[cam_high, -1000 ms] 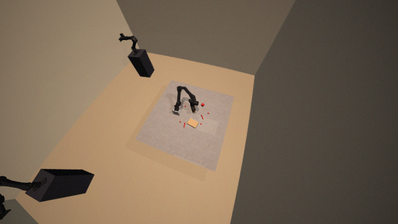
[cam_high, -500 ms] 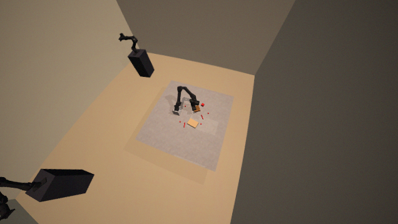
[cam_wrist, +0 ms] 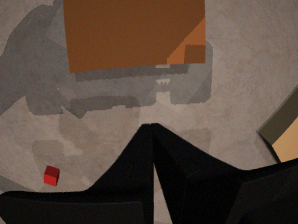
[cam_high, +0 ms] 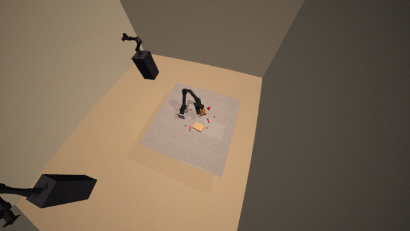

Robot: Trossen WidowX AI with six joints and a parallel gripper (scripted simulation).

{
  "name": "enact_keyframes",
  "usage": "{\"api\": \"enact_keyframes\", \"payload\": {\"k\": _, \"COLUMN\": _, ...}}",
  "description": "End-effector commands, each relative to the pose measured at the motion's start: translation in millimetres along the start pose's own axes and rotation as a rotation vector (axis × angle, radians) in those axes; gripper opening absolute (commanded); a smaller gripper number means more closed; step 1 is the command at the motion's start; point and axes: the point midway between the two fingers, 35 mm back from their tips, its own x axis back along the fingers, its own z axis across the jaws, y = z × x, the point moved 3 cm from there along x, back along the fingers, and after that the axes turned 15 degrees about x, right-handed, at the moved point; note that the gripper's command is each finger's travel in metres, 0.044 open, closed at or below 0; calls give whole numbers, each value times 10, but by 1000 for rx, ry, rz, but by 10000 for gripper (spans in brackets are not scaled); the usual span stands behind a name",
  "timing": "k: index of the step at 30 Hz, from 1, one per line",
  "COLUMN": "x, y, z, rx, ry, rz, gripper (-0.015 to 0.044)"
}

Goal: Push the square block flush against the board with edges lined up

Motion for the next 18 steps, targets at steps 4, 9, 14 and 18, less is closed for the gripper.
{"api": "enact_keyframes", "payload": {"k": 4, "x": 3, "y": -102, "z": 31, "rx": 5, "ry": -1, "rz": 1, "gripper": 0}}
{"api": "enact_keyframes", "payload": {"k": 9, "x": -2, "y": -178, "z": 54, "rx": 4, "ry": -1, "rz": 1, "gripper": 0}}
{"api": "enact_keyframes", "payload": {"k": 14, "x": 12, "y": -197, "z": 57, "rx": -1, "ry": 1, "rz": -1, "gripper": 0}}
{"api": "enact_keyframes", "payload": {"k": 18, "x": 409, "y": -197, "z": 54, "rx": 3, "ry": -1, "rz": 2, "gripper": 0}}
